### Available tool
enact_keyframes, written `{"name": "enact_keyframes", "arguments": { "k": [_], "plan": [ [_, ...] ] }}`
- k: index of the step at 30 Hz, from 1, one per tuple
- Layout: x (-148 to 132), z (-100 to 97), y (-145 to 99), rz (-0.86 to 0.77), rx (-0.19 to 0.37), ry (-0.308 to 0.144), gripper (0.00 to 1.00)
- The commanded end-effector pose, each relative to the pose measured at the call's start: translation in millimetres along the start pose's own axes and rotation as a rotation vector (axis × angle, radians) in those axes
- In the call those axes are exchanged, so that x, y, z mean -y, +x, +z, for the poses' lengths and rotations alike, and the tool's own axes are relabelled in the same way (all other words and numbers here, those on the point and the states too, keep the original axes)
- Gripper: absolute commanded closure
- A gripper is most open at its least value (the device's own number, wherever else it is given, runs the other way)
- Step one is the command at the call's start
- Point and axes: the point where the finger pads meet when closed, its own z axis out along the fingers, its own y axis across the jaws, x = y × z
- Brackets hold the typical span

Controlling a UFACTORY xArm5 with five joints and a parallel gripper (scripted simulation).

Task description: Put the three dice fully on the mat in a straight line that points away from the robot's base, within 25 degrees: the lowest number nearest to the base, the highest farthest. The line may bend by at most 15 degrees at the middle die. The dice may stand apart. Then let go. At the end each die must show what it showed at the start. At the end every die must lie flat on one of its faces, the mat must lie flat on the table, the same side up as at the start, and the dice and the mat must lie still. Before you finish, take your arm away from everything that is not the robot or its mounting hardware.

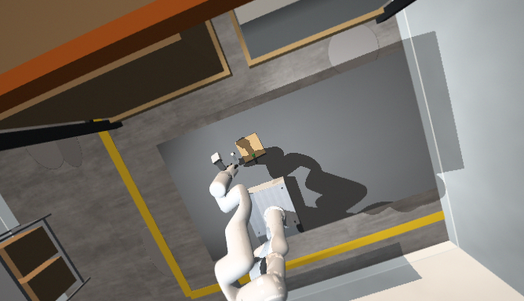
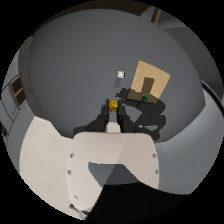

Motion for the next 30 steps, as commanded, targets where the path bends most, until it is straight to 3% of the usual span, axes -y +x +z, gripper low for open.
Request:
{"name": "enact_keyframes", "arguments": {
  "k": [1, 3, 4, 6, 7, 11, 30],
  "plan": [
    [-68.4, -1.7, 14.9, 0.113, 0.0, 0.001, 0.89],
    [-69.1, -1.7, 15.0, 0.113, 0.0, 0.001, 0.89],
    [-99.6, -2.0, 16.5, 0.162, 0.002, 0.002, 0.89],
    [-99.6, -2.0, 16.5, 0.162, 0.002, 0.002, 0.89],
    [-121.7, -2.1, 16.1, 0.197, 0.003, 0.002, 0.89],
    [-132.4, -2.2, 15.5, 0.213, 0.004, 0.002, 0.89],
    [-134.4, 3.3, 15.2, 0.216, 0.004, 0.002, 0.89]
  ]
}}
